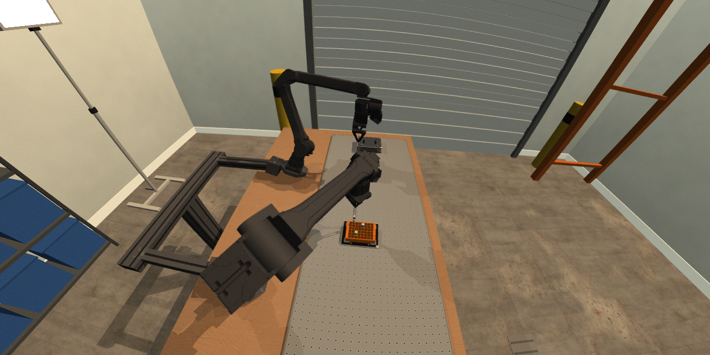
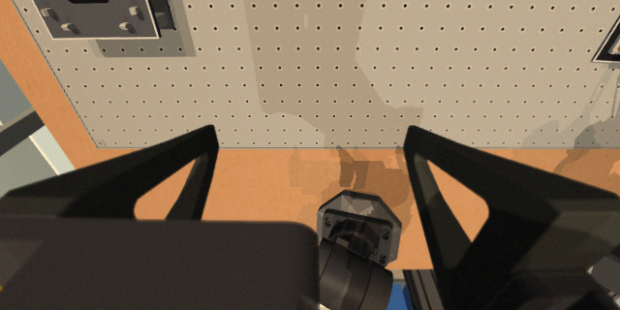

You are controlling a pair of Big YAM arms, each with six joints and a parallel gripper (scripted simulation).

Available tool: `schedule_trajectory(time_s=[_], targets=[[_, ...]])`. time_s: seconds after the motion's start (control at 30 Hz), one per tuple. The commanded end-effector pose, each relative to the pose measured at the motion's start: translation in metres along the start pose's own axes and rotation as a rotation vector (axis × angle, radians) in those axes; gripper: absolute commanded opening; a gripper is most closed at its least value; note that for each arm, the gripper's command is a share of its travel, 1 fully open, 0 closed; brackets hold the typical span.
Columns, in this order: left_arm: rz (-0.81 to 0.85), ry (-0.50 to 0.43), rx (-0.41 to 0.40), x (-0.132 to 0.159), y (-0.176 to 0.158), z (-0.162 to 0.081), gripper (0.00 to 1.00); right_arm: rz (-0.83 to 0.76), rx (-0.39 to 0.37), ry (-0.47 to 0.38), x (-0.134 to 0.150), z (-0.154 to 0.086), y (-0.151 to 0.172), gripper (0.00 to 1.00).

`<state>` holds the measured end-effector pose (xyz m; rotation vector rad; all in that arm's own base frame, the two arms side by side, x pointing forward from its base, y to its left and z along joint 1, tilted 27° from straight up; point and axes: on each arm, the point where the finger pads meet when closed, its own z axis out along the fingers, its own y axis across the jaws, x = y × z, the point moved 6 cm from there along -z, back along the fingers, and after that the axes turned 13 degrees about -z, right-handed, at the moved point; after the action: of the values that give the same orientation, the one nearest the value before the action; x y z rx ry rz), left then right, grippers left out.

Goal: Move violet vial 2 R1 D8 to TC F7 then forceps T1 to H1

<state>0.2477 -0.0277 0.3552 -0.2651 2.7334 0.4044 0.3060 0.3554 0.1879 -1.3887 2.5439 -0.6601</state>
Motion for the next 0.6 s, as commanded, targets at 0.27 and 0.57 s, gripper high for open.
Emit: schedule_trajectory(time_s=[0.27, 0.57], targets=[[-0.017, -0.027, 0.011, -0.0078, 0.0010, -0.0104, 1.00, 0.000, -0.004, 0.008, 0.0000, 0.0088, -0.0042, 0.09], [-0.017, -0.027, 0.011, -0.0078, 0.0010, -0.0104, 1.00, -0.001, -0.004, 0.011, 0.0011, 0.0110, -0.0036, 0.09]])
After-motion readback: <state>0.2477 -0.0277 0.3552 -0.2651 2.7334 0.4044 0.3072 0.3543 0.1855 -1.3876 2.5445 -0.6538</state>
